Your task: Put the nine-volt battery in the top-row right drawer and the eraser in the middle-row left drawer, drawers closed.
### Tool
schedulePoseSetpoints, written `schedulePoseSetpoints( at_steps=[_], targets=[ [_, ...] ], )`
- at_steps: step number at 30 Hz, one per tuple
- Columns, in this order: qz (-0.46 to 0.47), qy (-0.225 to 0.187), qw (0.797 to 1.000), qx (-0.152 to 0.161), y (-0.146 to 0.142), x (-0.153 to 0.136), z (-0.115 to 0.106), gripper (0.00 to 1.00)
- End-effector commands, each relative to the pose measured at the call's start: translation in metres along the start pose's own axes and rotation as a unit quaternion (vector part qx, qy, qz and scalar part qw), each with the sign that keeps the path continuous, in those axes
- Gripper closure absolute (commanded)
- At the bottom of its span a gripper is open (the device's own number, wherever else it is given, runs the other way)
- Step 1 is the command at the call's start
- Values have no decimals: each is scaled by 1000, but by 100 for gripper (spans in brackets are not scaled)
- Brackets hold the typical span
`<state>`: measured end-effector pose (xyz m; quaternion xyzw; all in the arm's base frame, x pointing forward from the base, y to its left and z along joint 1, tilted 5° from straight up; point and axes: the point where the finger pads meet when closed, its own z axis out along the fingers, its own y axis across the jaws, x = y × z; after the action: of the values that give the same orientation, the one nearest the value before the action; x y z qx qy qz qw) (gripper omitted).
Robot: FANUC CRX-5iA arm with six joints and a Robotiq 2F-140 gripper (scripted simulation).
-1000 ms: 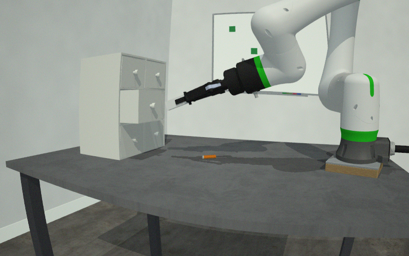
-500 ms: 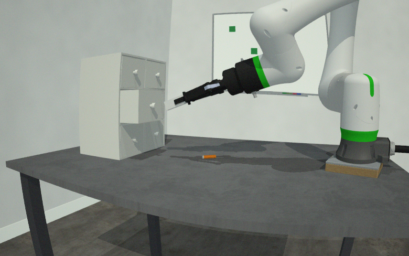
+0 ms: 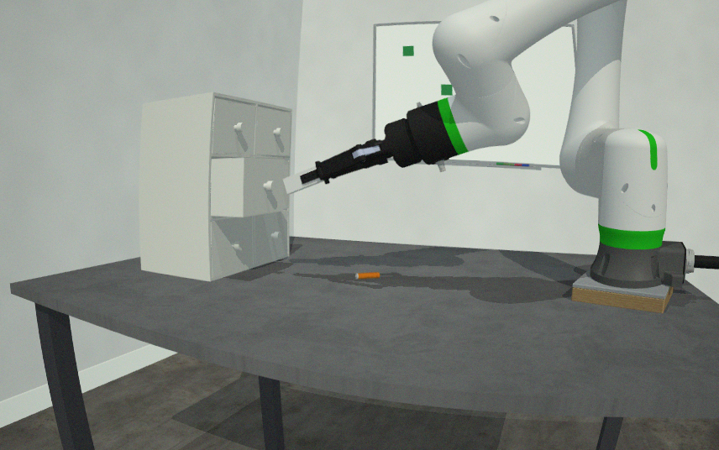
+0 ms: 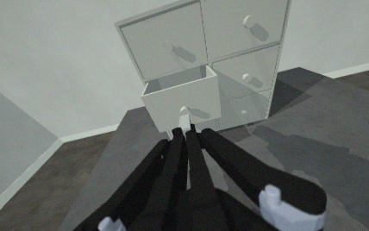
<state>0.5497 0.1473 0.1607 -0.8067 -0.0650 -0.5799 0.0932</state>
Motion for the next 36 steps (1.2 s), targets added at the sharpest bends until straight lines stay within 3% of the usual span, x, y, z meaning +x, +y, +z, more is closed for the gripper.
schedulePoseSetpoints(
  at_steps=[1, 36],
  targets=[
    [0, 0, 1000, 0, 0, 1, 3, 100],
    [0, 0, 1000, 0, 0, 19, 52, 100]
  ],
)
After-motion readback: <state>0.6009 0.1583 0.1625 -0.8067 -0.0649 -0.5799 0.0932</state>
